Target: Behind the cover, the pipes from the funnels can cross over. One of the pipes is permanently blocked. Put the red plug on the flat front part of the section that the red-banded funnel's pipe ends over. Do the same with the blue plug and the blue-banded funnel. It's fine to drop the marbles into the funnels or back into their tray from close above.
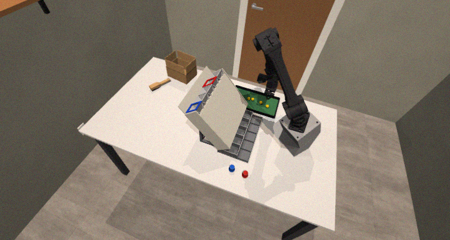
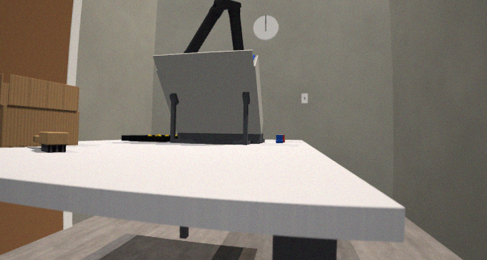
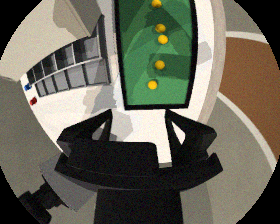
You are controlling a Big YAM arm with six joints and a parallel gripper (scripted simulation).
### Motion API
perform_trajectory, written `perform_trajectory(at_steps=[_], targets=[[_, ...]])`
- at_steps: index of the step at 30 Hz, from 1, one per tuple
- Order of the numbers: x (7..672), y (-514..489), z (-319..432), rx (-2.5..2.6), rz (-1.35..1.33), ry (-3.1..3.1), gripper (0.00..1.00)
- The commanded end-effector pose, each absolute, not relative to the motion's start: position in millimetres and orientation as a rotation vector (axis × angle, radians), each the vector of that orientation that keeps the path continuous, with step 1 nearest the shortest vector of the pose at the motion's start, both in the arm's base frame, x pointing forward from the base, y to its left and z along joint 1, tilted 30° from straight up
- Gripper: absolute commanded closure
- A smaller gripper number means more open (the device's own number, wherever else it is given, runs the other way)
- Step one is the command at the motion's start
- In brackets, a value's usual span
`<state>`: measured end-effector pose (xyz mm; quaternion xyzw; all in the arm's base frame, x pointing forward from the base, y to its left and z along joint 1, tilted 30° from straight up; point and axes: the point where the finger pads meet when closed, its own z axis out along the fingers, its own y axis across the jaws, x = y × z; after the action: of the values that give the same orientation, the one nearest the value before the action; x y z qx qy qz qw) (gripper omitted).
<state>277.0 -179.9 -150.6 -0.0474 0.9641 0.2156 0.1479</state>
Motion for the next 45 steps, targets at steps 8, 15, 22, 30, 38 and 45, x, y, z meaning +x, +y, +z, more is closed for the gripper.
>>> perform_trajectory(at_steps=[8, 15, 22, 30, 38, 45], targets=[[280.1, -208.9, -169.8, -0.135, 0.609, 2.770, 0.20], [279.1, -214.6, -174.8, -0.124, 0.610, 2.772, 0.20], [279.0, -214.6, -175.0, -0.132, 0.603, 2.769, 0.20], [279.0, -214.6, -175.1, -0.139, 0.596, 2.765, 0.20], [278.9, -214.8, -175.2, -0.140, 0.598, 2.765, 0.20], [278.8, -214.9, -175.3, -0.140, 0.599, 2.766, 0.20]])
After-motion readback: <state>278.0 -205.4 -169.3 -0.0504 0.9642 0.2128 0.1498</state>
